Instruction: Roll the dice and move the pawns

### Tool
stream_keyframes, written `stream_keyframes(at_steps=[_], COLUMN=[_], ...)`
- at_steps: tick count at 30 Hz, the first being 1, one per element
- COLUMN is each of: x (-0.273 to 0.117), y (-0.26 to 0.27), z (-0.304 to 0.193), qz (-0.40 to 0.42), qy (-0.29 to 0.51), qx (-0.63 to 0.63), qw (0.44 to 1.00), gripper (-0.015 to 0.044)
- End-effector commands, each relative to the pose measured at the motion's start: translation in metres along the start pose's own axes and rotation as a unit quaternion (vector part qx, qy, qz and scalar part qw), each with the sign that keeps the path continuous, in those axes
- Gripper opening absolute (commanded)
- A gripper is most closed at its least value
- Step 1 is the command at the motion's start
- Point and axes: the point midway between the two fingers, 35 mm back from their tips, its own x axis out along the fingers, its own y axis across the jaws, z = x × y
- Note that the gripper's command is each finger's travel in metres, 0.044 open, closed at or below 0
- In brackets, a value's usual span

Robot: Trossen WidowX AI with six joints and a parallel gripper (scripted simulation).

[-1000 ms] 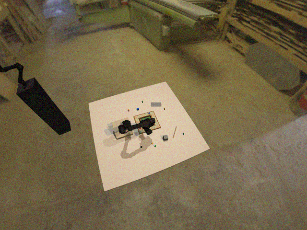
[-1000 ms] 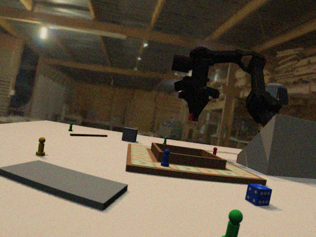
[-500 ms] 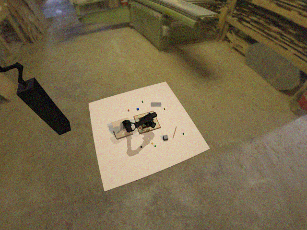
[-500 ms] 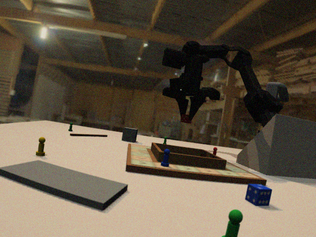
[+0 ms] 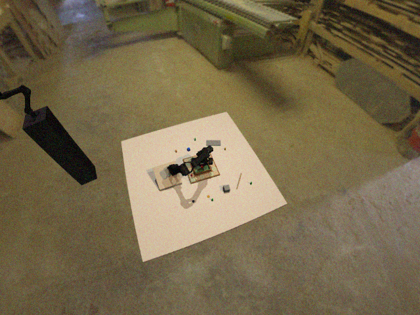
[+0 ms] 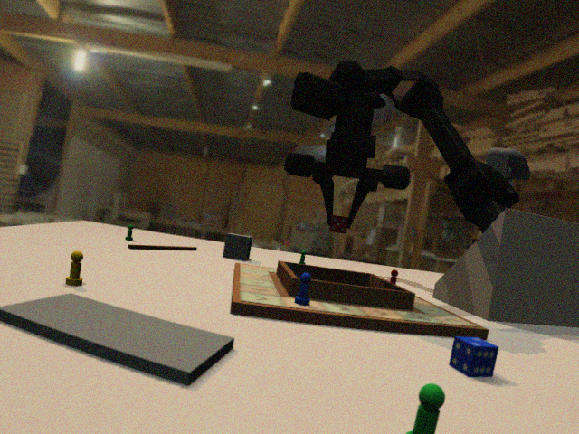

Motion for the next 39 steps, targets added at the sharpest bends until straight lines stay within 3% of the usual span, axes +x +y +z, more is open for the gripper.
stream_keyframes(at_steps=[1, 8, 15, 27, 39], x=[0.004, 0.012, 0.013, 0.025, 0.028], y=[0.004, 0.015, 0.016, 0.027, 0.027], z=[0.023, 0.054, 0.055, 0.054, 0.054], qz=[-0.002, -0.003, 0.004, 0.087, 0.085], qy=[0.000, 0.005, -0.003, -0.177, -0.363], qx=[-0.075, -0.181, -0.184, -0.185, -0.173], qw=[0.997, 0.983, 0.983, 0.963, 0.912], gripper=[0.0000, 0.0000, 0.0000, 0.0000, 0.0000])
